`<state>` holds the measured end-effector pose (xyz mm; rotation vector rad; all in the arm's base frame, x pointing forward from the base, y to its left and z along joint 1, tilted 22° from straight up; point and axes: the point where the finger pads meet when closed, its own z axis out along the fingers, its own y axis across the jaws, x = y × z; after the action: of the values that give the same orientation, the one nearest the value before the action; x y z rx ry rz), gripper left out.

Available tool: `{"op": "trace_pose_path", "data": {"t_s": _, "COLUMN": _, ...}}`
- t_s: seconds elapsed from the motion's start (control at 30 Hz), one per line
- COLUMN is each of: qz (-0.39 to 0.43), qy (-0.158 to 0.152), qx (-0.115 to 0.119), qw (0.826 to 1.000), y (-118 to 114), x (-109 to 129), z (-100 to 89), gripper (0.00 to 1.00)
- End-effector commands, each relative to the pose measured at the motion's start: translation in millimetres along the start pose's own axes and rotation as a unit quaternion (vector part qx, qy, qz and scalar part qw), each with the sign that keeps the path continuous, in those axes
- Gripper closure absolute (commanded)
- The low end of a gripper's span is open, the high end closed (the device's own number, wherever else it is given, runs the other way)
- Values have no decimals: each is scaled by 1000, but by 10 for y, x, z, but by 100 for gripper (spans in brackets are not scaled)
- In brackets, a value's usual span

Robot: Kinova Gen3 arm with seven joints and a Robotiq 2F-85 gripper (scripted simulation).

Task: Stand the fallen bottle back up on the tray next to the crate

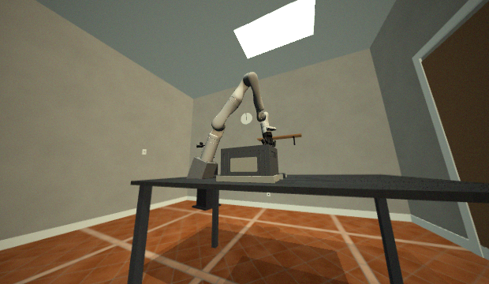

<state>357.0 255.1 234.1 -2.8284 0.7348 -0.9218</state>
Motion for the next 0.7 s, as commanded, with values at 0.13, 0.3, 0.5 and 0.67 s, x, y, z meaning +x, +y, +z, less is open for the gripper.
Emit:
{"op": "trace_pose_path", "data": {"t_s": 0.13, "qz": -4, "qy": 18, "qx": 3, "qw": 1000, "y": -21, "x": -35, "z": -11, "gripper": 100}}
{"op": "trace_pose_path", "data": {"t_s": 0.3, "qz": -3, "qy": 30, "qx": 6, "qw": 1000, "y": -35, "x": -32, "z": -18, "gripper": 100}}
{"op": "trace_pose_path", "data": {"t_s": 0.5, "qz": -3, "qy": 36, "qx": 8, "qw": 999, "y": -42, "x": -31, "z": -22, "gripper": 100}}
{"op": "trace_pose_path", "data": {"t_s": 0.67, "qz": -3, "qy": 38, "qx": 8, "qw": 999, "y": -44, "x": -30, "z": -23, "gripper": 100}}
